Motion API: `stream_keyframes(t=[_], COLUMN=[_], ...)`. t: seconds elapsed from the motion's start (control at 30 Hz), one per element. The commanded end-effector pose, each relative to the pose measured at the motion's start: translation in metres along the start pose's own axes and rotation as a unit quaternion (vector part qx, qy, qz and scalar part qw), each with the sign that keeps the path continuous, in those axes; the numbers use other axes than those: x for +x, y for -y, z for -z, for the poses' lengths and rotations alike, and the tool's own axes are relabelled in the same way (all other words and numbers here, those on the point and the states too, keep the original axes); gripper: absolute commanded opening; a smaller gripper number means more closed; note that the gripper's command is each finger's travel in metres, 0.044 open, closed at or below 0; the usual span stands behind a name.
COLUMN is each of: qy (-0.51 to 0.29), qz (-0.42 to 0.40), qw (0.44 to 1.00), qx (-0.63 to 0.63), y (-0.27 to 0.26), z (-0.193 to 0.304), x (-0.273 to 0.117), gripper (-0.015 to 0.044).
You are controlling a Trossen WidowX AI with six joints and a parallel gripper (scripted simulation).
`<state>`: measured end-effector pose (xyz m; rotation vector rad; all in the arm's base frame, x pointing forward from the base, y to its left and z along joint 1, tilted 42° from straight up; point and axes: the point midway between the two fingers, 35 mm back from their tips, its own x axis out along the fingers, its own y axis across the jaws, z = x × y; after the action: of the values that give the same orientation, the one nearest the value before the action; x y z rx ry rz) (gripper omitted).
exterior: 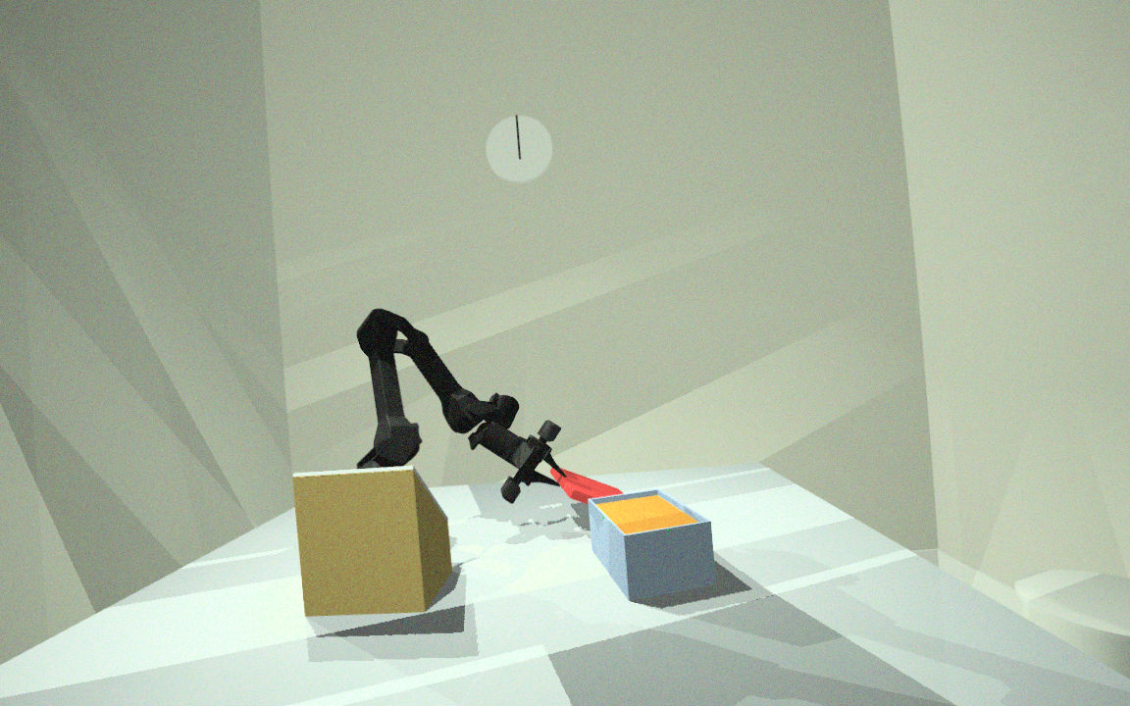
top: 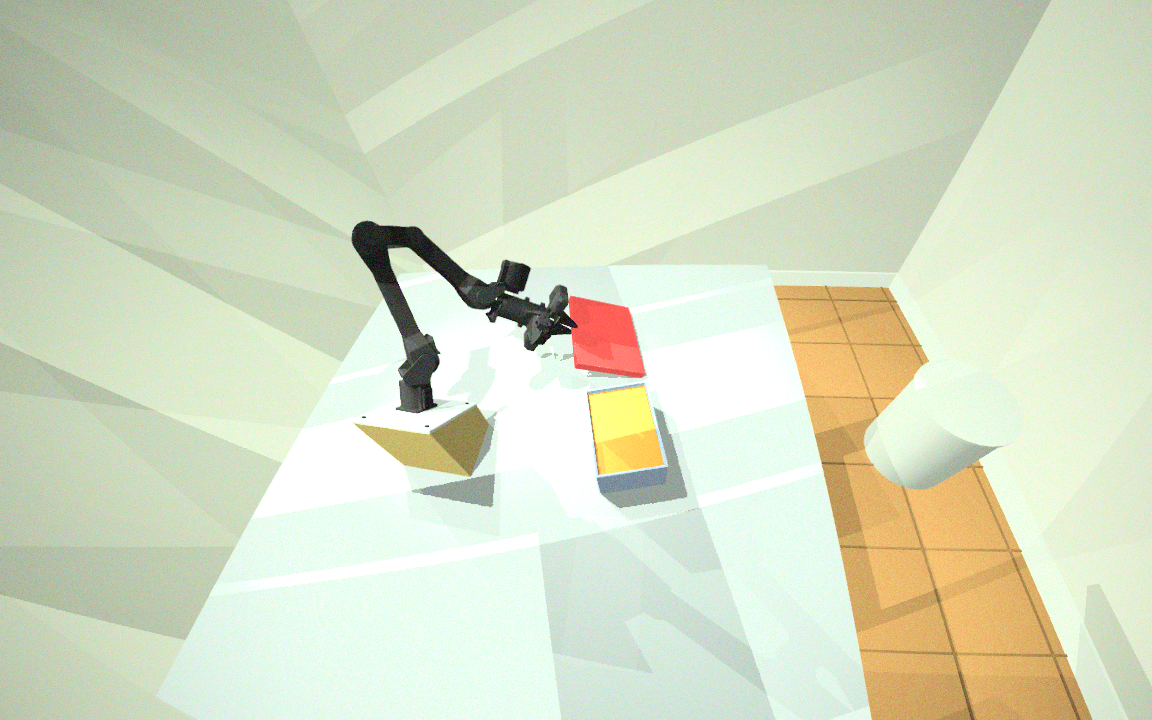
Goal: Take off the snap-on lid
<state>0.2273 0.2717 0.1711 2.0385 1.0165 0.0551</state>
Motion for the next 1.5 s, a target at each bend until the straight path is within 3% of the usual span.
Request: stream_keyframes(t=[0.0,0.57,0.9,0.97,1.17,1.47], qy=[0.003,0.003,0.003,0.003,0.003,0.003], qz=[0.010,0.010,0.010,0.010,0.010,0.011], qw=[1.000,1.000,1.000,1.000,1.000,1.000], qx=[-0.002,-0.001,-0.001,-0.001,-0.001,-0.001], y=[0.008,0.019,0.012,0.012,0.019,0.031], z=[-0.002,-0.003,0.000,0.000,0.000,0.000], x=[0.003,0.012,0.009,0.009,0.001,-0.013], gripper=[0.0000,0.0000,0.0263,0.0275,0.0433,0.0440])
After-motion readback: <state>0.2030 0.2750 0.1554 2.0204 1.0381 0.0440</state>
